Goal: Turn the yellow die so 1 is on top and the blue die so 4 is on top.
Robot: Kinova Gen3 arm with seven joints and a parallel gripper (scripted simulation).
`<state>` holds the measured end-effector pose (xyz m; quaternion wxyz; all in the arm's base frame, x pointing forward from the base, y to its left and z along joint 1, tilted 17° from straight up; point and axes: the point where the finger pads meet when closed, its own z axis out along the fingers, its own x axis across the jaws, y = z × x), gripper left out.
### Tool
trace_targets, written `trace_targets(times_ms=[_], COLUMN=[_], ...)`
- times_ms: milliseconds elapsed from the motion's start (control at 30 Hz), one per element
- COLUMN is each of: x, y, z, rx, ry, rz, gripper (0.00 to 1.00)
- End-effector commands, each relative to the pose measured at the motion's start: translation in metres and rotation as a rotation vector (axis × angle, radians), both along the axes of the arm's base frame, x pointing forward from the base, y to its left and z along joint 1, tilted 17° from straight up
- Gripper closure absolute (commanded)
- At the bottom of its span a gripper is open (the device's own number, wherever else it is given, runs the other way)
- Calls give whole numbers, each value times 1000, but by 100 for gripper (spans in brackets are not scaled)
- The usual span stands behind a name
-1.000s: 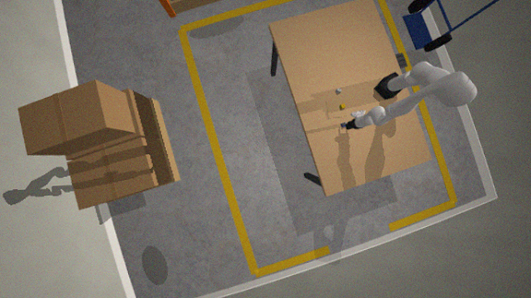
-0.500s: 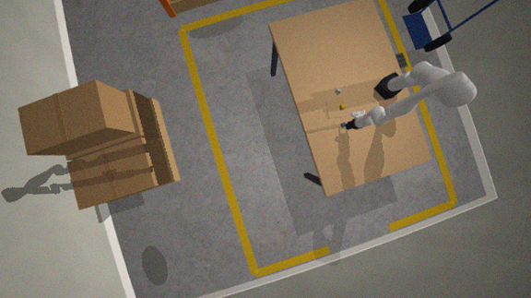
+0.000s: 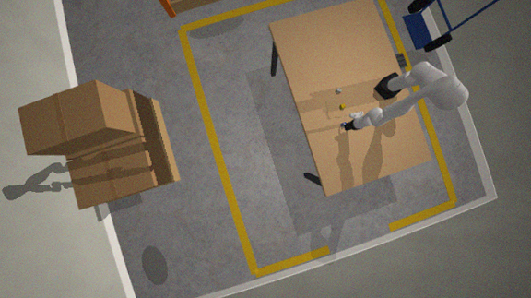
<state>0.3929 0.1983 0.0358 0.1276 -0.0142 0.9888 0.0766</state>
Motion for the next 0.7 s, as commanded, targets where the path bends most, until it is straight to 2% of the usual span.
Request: trace_targets(times_ms=[0, 167, 667], x=[1, 2, 3], y=[-3, -2, -2], z=[-9, -16, -18], rx=[-6, -6, -6], ry=[8, 8, 8], rz=[-7, -6, -7], gripper=[13, 13, 13])
